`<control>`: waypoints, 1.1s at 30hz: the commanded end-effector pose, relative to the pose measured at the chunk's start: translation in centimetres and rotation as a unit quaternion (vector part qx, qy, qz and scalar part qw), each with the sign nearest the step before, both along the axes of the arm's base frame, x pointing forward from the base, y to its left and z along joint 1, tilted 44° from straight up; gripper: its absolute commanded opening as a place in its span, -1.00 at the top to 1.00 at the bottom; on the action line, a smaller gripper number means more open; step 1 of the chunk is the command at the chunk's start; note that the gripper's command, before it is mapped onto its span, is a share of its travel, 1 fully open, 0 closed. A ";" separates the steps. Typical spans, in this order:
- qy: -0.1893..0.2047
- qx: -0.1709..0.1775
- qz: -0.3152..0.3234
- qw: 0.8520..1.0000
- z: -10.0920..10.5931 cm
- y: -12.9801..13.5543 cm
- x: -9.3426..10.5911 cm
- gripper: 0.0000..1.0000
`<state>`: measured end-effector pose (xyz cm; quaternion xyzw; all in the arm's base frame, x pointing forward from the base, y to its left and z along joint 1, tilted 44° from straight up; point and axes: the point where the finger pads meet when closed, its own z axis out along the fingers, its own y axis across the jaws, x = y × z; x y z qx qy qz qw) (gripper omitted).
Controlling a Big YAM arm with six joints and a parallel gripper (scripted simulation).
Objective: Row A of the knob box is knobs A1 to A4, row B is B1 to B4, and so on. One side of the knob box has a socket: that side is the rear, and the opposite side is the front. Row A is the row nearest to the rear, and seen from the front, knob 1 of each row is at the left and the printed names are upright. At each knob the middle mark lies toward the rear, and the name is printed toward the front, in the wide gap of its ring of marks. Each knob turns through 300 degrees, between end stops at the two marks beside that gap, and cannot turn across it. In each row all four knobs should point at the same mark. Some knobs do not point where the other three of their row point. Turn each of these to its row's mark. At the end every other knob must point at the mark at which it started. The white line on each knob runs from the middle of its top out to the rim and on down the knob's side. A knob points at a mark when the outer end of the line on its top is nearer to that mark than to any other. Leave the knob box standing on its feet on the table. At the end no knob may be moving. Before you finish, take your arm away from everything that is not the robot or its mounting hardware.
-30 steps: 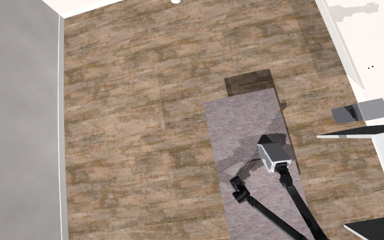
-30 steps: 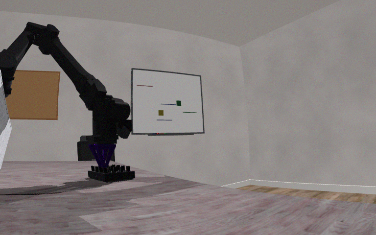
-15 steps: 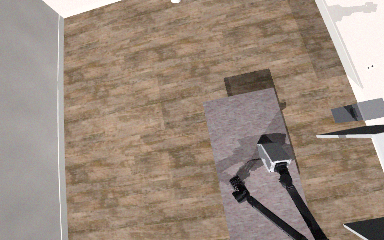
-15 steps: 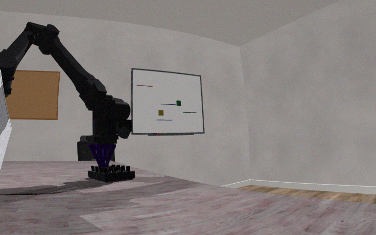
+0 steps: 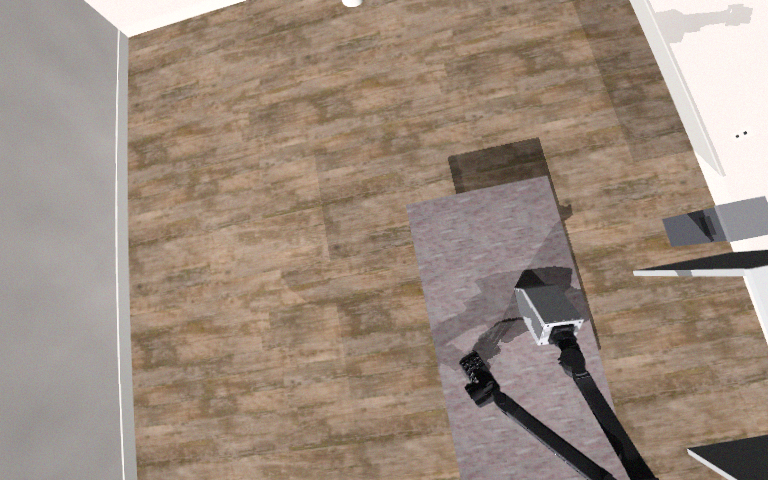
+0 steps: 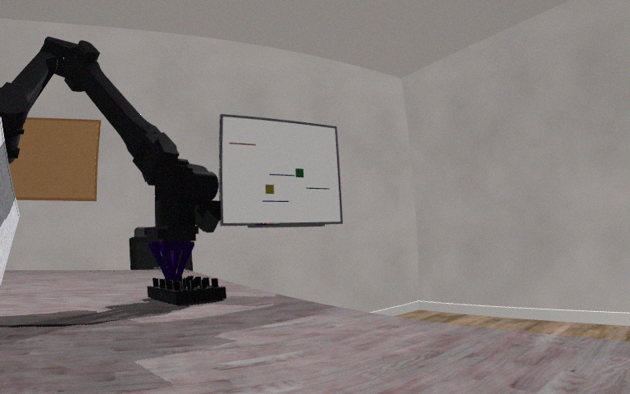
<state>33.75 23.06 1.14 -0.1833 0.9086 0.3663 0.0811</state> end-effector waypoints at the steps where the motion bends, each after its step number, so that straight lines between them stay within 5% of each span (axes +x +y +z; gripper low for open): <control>1: -0.003 0.000 0.000 1.000 0.0 0.2 0.1 0.62; 3: -0.003 0.000 0.000 1.000 0.0 0.2 0.1 0.62; 4: -0.003 0.000 0.000 1.000 0.0 0.2 0.1 0.83; 33: -0.002 0.001 0.000 1.000 0.1 0.3 0.1 0.83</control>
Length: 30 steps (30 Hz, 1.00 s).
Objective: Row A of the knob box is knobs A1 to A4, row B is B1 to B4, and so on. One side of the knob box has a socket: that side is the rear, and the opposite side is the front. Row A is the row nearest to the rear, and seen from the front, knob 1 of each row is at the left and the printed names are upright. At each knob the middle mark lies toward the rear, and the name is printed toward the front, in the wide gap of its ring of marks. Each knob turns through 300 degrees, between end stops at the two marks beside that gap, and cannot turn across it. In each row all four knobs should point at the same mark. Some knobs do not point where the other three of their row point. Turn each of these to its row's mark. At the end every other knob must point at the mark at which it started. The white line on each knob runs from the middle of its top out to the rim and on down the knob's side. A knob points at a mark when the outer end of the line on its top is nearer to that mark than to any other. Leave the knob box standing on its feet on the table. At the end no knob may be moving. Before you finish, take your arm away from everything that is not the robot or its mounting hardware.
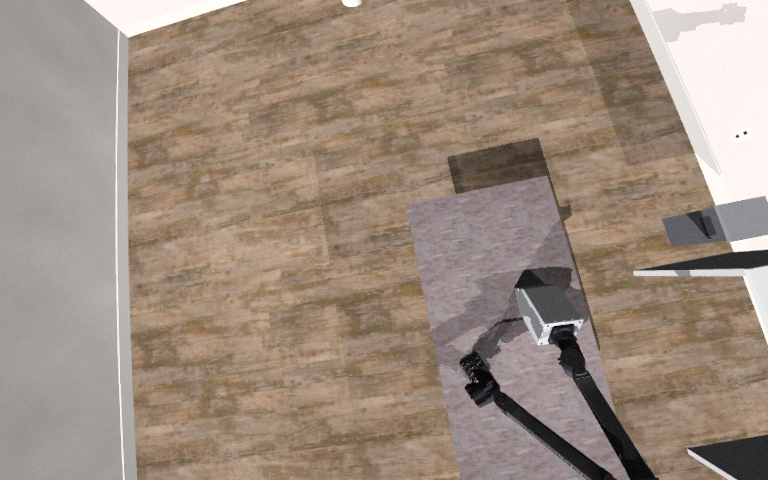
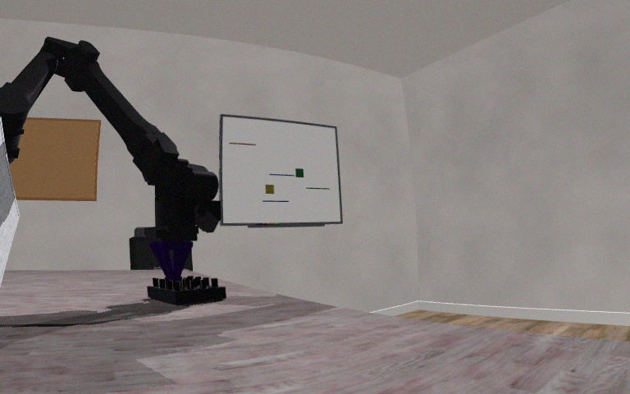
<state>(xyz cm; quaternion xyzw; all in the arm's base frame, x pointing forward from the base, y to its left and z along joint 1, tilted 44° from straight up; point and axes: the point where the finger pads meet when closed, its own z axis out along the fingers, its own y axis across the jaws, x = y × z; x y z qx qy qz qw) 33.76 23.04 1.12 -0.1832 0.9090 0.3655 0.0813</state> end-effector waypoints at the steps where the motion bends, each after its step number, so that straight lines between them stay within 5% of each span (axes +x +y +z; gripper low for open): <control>1: -0.002 0.002 0.001 1.000 0.1 0.3 0.0 0.83; 30: -0.053 0.001 0.055 0.997 0.1 0.3 0.1 0.83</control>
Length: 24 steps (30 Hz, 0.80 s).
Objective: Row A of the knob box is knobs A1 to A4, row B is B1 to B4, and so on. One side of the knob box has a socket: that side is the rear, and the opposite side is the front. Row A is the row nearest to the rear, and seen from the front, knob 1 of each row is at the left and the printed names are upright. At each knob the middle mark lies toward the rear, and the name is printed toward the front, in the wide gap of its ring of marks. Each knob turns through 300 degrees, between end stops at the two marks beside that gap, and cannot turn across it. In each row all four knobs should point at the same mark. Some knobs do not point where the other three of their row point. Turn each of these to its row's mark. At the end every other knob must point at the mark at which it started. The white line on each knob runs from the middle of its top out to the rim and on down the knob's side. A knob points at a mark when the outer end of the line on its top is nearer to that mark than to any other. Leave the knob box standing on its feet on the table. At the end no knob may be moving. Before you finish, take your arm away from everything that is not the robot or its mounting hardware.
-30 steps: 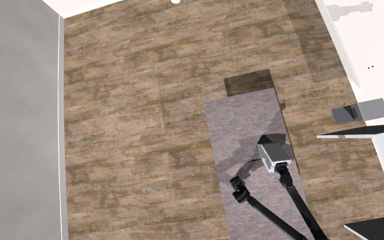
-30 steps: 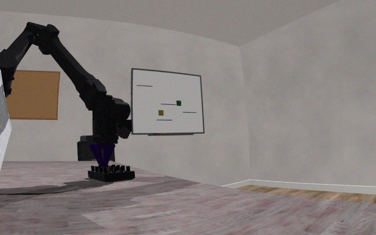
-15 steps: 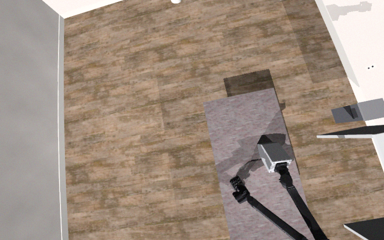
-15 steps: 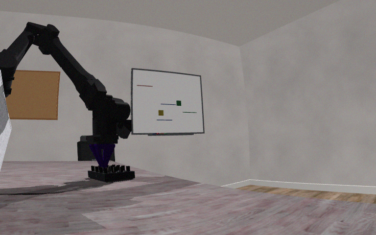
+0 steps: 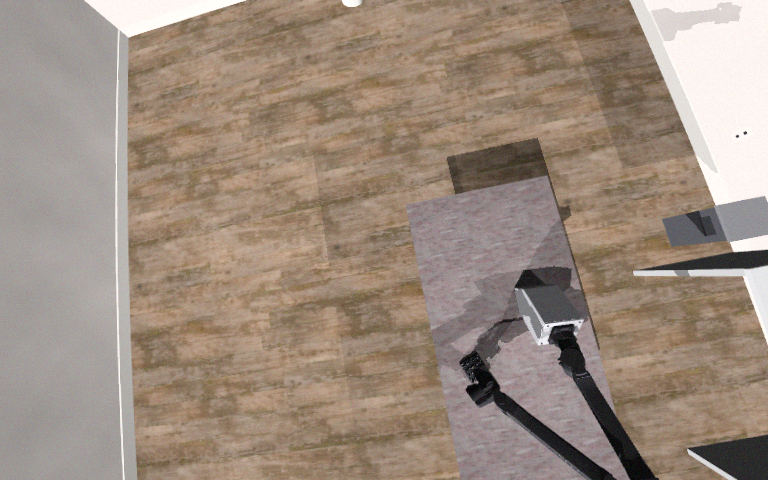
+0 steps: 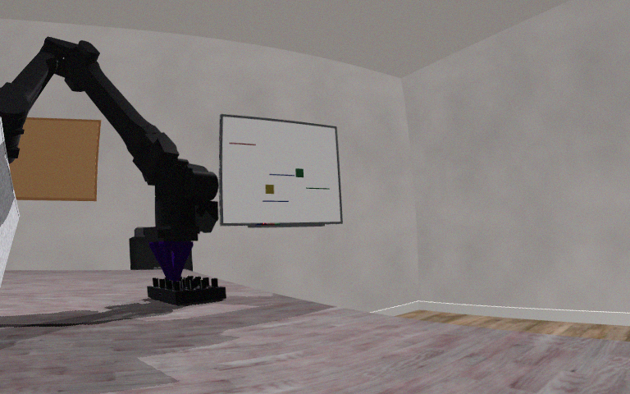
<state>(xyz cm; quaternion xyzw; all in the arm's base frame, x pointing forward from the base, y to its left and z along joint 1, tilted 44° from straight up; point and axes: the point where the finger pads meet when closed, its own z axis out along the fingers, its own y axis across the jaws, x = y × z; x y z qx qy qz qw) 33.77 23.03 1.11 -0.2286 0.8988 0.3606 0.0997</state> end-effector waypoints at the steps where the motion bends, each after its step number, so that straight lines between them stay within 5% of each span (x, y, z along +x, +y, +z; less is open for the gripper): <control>1: -0.023 0.002 0.024 0.999 0.1 0.3 0.1 0.83; 16: -0.109 0.000 0.113 0.988 0.1 0.3 0.0 0.83; 24: -0.174 0.000 0.184 0.967 0.2 0.3 0.0 0.83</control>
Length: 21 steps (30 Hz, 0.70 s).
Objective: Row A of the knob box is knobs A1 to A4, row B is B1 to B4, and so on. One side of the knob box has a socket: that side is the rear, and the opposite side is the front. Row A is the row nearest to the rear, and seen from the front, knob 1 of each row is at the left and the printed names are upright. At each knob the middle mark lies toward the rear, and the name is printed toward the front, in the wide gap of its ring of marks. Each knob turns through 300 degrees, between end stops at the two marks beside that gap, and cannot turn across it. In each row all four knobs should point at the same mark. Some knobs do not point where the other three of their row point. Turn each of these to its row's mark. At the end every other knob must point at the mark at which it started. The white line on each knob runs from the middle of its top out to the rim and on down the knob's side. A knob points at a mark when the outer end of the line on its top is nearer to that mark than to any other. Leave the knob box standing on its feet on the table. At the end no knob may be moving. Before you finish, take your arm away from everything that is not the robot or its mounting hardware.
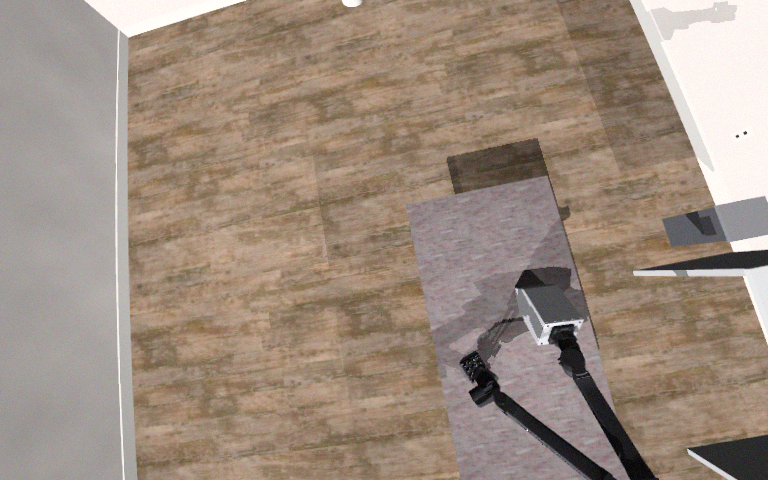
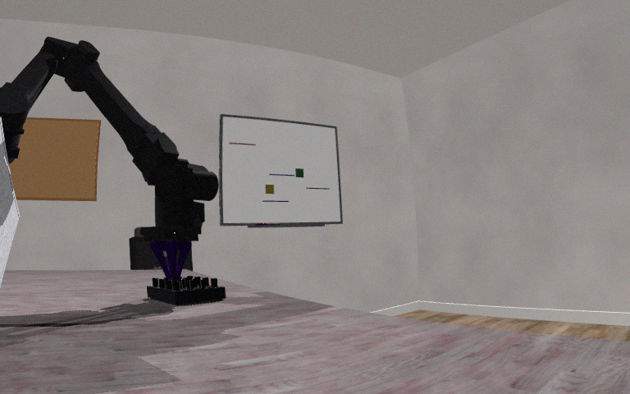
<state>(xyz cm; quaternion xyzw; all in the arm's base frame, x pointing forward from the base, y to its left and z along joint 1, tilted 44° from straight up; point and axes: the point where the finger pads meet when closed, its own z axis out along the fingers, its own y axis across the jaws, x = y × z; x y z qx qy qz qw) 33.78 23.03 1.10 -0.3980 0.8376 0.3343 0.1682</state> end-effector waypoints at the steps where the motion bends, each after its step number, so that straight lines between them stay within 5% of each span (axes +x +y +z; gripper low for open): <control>1: -0.049 0.002 0.056 0.997 0.2 0.4 0.0 0.83; 10: -0.112 0.001 0.120 0.986 0.2 0.4 0.0 0.83; 21: -0.208 -0.001 0.221 0.953 0.2 0.4 0.0 0.83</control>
